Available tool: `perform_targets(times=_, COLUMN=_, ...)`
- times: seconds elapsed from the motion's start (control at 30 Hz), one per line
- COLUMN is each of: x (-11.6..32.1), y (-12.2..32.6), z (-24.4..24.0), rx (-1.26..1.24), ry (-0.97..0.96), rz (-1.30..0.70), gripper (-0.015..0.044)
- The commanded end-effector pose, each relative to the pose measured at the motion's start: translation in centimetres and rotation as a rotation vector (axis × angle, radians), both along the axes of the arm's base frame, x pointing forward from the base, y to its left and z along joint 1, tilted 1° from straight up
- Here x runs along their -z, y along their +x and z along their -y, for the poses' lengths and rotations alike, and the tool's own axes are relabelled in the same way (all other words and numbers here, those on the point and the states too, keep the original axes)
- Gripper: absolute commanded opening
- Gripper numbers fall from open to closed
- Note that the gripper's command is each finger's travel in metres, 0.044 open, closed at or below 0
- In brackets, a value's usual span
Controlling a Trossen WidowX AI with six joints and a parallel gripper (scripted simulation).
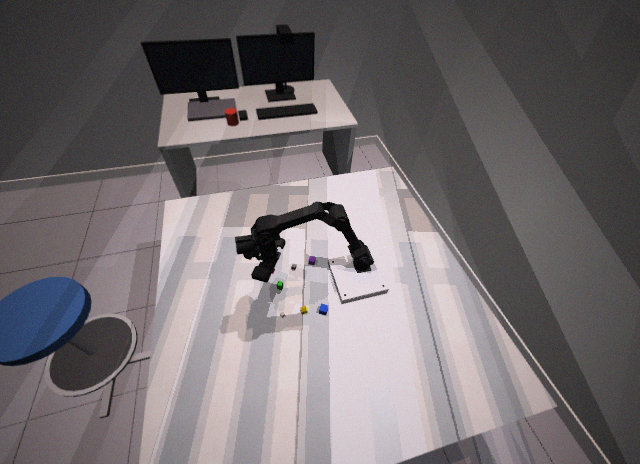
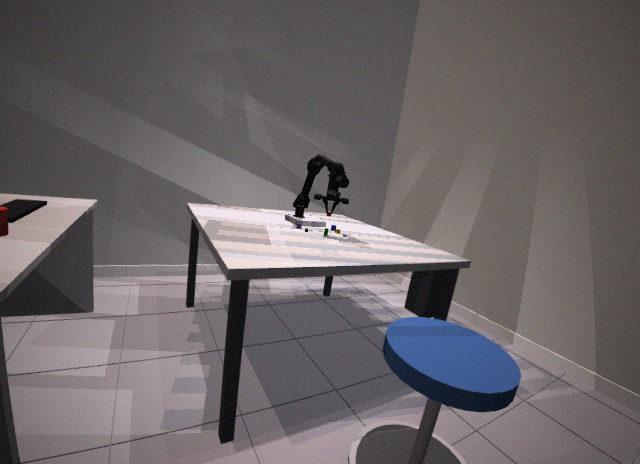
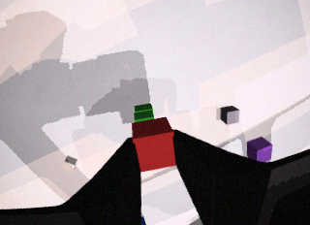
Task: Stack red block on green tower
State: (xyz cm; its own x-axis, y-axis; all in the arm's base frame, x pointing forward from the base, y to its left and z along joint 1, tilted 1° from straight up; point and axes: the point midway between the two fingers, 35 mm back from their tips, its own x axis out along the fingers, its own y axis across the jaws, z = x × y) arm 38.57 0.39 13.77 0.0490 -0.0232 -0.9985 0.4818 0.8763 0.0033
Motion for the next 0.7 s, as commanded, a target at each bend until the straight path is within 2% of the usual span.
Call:
perform_targets(times=0.0, x=-0.1, y=0.0, z=0.0, rx=0.0, ry=0.002, rz=-0.002, gripper=0.0)
perform_targets(times=0.5, x=0.0, y=-2.6, z=-1.6, rx=0.0, ry=0.004, rz=-0.004, gripper=0.0)
perform_targets(times=0.67, x=1.8, y=-2.4, z=-1.6, rx=-0.001, ry=0.004, rz=-0.004, gripper=0.0)
